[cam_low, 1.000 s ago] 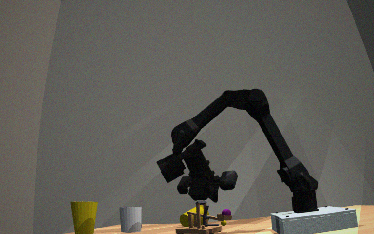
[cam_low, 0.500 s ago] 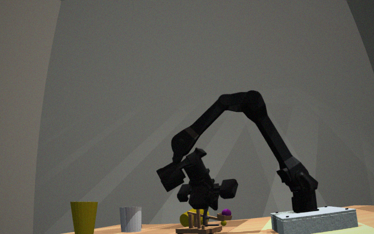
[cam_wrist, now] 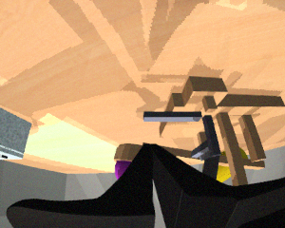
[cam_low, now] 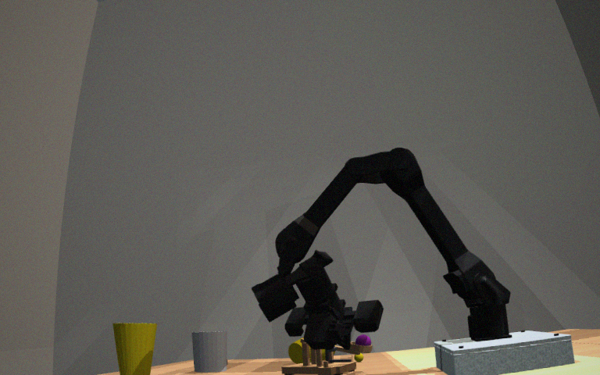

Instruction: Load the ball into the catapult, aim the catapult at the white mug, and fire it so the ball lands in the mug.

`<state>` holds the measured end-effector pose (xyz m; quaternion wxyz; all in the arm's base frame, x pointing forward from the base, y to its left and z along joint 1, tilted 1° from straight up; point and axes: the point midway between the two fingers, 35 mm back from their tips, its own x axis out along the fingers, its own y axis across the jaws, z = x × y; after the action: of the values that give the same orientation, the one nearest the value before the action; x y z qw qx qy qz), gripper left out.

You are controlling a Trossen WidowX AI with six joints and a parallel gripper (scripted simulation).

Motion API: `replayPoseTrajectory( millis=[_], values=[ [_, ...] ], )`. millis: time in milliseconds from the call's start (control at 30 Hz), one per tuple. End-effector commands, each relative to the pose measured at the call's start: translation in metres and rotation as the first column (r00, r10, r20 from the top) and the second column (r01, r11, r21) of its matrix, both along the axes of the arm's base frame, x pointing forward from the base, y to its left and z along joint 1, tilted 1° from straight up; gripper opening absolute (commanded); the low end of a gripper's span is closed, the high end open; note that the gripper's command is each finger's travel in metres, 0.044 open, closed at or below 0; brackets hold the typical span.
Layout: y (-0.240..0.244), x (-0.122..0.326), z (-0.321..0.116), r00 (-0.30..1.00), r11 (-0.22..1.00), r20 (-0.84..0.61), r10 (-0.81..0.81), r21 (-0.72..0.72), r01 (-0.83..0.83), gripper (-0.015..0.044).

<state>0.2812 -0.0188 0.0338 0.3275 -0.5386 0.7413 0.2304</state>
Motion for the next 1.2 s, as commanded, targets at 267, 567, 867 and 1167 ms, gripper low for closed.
replayPoseTrajectory(
  millis=[267,567,867,1167],
  values=[
    [0.0,-0.003,-0.021,1.0,1.0,-0.003,-0.002,-0.002,0.002,0.0],
    [0.001,-0.003,-0.045,1.0,1.0,-0.004,-0.002,-0.002,0.002,0.0],
    [0.038,0.016,0.039,0.999,0.999,0.007,0.051,0.016,-0.051,0.0],
    [0.048,0.02,0.066,0.998,0.998,0.035,0.057,0.031,-0.058,0.0079]
  ],
)
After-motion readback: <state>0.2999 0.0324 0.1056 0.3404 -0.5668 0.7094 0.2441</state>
